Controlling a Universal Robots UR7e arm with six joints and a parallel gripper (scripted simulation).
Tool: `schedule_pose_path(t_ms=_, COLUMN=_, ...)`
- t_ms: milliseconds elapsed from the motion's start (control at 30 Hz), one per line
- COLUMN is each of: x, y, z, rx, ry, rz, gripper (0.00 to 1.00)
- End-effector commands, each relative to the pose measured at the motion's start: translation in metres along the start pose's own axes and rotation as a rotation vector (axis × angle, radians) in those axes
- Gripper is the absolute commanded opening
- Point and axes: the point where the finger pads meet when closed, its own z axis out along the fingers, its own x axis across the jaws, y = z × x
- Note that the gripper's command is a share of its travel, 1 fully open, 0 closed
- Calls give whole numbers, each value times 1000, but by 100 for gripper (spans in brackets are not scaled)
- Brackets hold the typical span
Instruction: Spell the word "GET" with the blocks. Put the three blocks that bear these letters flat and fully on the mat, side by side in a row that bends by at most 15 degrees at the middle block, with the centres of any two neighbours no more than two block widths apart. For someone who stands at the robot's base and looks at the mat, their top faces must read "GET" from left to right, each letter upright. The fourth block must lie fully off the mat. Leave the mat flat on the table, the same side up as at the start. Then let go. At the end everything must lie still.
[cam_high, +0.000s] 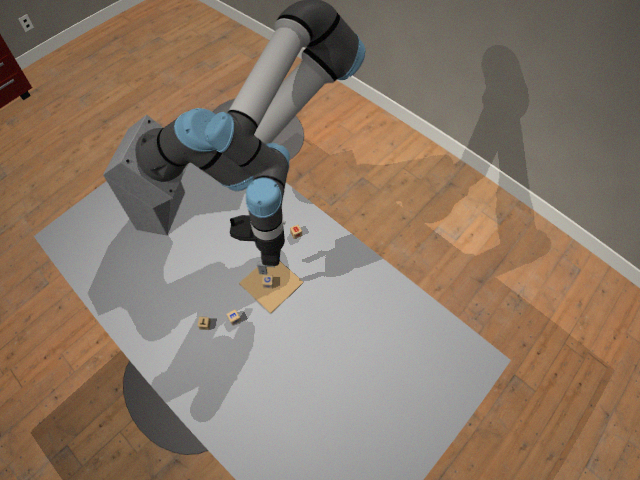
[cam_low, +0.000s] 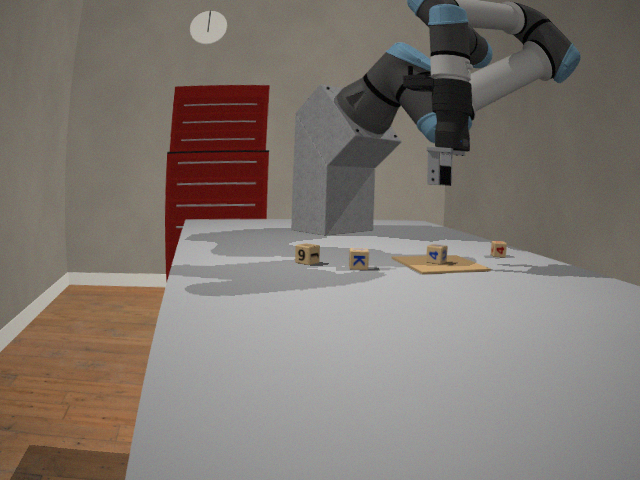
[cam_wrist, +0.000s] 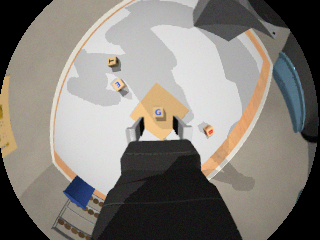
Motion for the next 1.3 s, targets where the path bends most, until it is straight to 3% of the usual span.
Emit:
schedule_pose_path(t_ms=0, x=0, y=0, z=0, rx=-1, ry=1, rz=-18, gripper=100)
schedule_pose_path(t_ms=800, x=-5, y=-1, z=3, rx=-1, ry=3, rz=-210, gripper=100)
schedule_pose_path(t_ms=1267, x=-13, y=0, z=5, rx=-2, ry=4, rz=-472, gripper=100)
